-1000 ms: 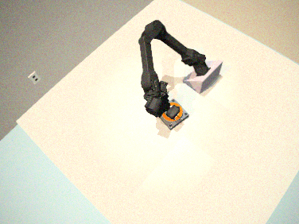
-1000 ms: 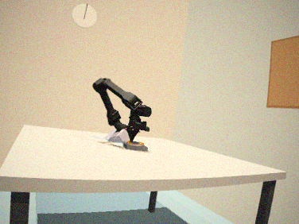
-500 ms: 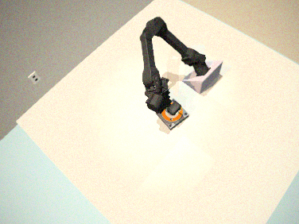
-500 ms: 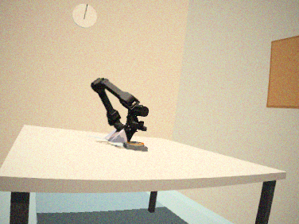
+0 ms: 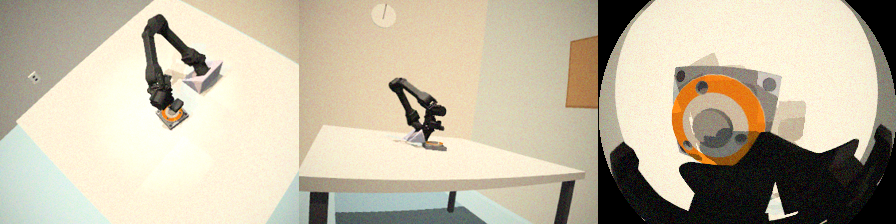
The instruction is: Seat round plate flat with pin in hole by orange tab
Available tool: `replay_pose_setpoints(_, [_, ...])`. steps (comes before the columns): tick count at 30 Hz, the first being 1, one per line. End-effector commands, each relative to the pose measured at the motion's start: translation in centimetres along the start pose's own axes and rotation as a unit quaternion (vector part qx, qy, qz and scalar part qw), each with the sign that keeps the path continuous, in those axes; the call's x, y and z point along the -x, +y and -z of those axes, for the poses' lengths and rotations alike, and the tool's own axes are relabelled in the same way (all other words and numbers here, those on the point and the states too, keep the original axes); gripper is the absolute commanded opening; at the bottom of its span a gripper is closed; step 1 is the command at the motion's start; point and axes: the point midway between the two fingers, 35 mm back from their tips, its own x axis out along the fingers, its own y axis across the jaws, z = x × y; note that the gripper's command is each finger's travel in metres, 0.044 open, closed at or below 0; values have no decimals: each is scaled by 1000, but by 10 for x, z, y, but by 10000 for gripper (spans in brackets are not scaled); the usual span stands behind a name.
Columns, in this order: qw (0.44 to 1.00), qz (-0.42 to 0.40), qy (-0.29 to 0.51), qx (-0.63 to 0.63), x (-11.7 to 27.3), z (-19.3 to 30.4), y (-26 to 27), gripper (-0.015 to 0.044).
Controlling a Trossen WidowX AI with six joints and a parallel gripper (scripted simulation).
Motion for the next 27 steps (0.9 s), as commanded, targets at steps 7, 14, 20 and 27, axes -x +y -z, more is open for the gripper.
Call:
replay_pose_setpoints(7, [1000,-3,0,-3,1,16,4,0])
replay_pose_setpoints(14, [1000,-3,0,-2,1,26,11,0])
replay_pose_setpoints(20, [1000,-3,1,-2,2,33,18,0])
replay_pose_setpoints(27, [1000,-3,1,-2,4,39,25,0])
